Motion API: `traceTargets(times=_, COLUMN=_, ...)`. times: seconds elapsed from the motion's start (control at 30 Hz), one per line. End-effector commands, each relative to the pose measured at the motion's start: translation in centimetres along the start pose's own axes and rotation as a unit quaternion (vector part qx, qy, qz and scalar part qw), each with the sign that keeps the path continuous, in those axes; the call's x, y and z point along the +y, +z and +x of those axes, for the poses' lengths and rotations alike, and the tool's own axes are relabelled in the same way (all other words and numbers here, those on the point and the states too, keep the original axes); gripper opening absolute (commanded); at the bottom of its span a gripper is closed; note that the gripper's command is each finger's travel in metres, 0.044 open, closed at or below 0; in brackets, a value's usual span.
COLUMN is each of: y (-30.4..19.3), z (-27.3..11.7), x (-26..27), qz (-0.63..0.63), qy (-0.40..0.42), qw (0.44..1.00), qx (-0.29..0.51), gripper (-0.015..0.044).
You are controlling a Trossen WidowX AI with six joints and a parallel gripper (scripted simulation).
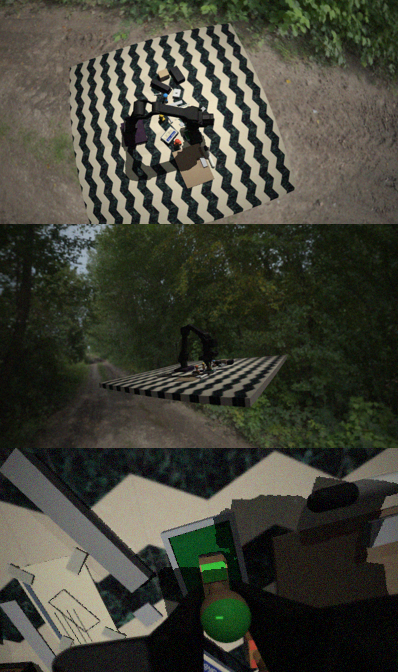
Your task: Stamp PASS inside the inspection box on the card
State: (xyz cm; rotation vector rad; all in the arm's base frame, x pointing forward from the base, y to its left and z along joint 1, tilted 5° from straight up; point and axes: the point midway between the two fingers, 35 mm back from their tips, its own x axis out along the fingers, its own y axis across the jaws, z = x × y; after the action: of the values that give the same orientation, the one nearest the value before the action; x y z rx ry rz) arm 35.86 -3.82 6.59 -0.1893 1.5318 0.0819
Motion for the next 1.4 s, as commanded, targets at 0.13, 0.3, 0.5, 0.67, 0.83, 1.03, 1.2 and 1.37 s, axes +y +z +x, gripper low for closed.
traceTargets(times=0.13, y=-0.03, z=0.42, x=0.03, qz=-0.003, qy=0.001, qw=1.0, qx=0.0, gripper=0.0)
traceTargets(times=0.3, y=-0.03, z=0.52, x=0.03, qz=0.0, qy=0.001, qw=1.0, qx=0.0, gripper=0.0)
traceTargets(times=0.5, y=-0.03, z=0.62, x=0.03, qz=0.0, qy=0.001, qw=1.0, qx=0.0, gripper=0.0)
traceTargets(times=0.67, y=-0.03, z=0.72, x=0.03, qz=0.0, qy=0.001, qw=1.0, qx=0.0, gripper=0.0)
traceTargets(times=0.83, y=-0.03, z=0.82, x=0.02, qz=0.0, qy=0.001, qw=1.0, qx=0.0, gripper=0.0)
traceTargets(times=1.03, y=-0.03, z=0.82, x=0.02, qz=0.0, qy=0.001, qw=1.0, qx=0.0, gripper=0.0)
traceTargets(times=1.2, y=-0.03, z=0.92, x=0.02, qz=0.0, qy=0.001, qw=1.0, qx=0.0, gripper=0.0)
traceTargets(times=1.37, y=-0.03, z=0.92, x=0.02, qz=0.0, qy=0.001, qw=1.0, qx=0.0, gripper=0.0)
